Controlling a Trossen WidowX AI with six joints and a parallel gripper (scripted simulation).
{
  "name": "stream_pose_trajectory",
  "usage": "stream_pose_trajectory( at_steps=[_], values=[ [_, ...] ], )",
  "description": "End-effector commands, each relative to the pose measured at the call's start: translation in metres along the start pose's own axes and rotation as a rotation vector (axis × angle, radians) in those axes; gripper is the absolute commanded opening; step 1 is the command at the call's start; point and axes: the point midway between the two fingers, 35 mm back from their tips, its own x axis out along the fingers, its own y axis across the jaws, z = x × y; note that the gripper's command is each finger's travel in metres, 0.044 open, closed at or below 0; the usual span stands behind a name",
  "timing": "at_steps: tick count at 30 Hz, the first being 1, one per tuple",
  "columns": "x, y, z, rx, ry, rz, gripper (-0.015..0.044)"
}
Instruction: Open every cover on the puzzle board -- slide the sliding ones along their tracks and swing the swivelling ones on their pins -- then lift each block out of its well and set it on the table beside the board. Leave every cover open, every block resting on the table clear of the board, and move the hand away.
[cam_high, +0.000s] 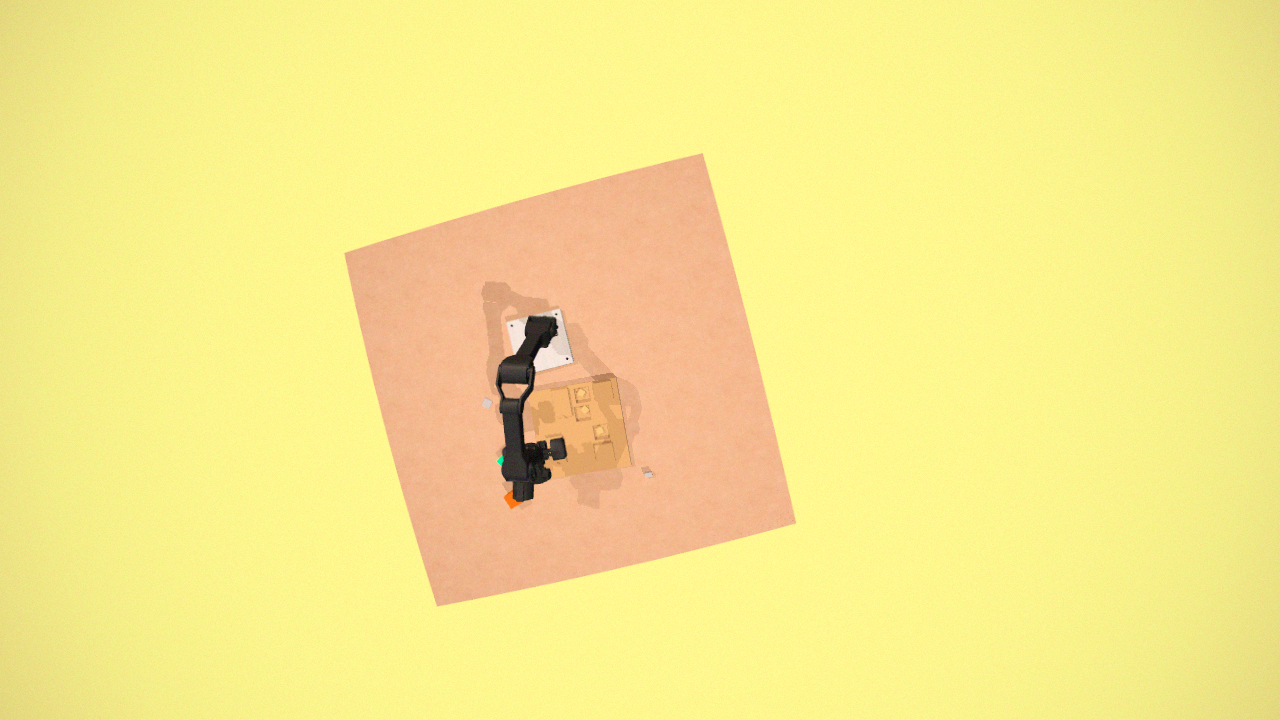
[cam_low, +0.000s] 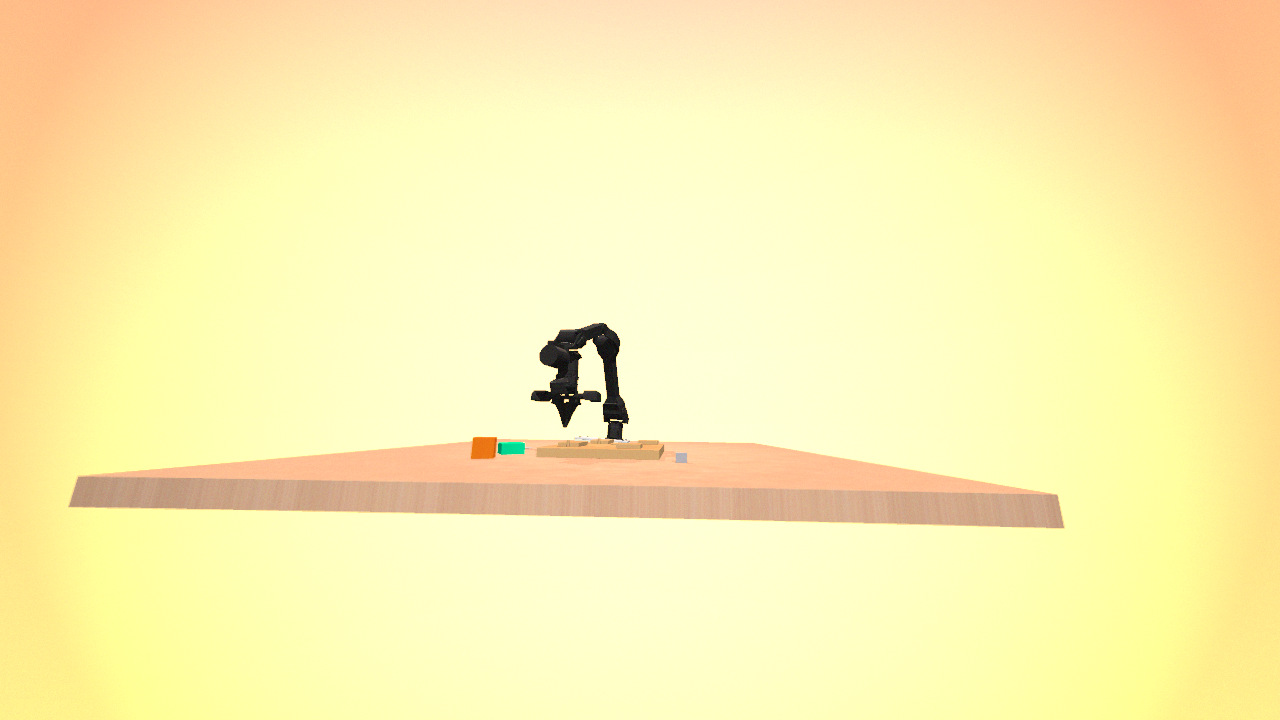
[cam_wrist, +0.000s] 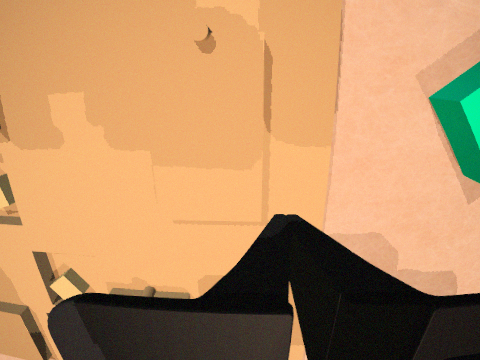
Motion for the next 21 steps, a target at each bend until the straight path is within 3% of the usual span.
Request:
stream_pose_trajectory(
  at_steps=[1, 21],
  values=[
    [0.007, 0.0, -0.002, 0.005, 0.01, 0.0, 0.0],
    [0.027, 0.0, -0.002, 0.005, 0.01, 0.0, 0.0]
  ],
)
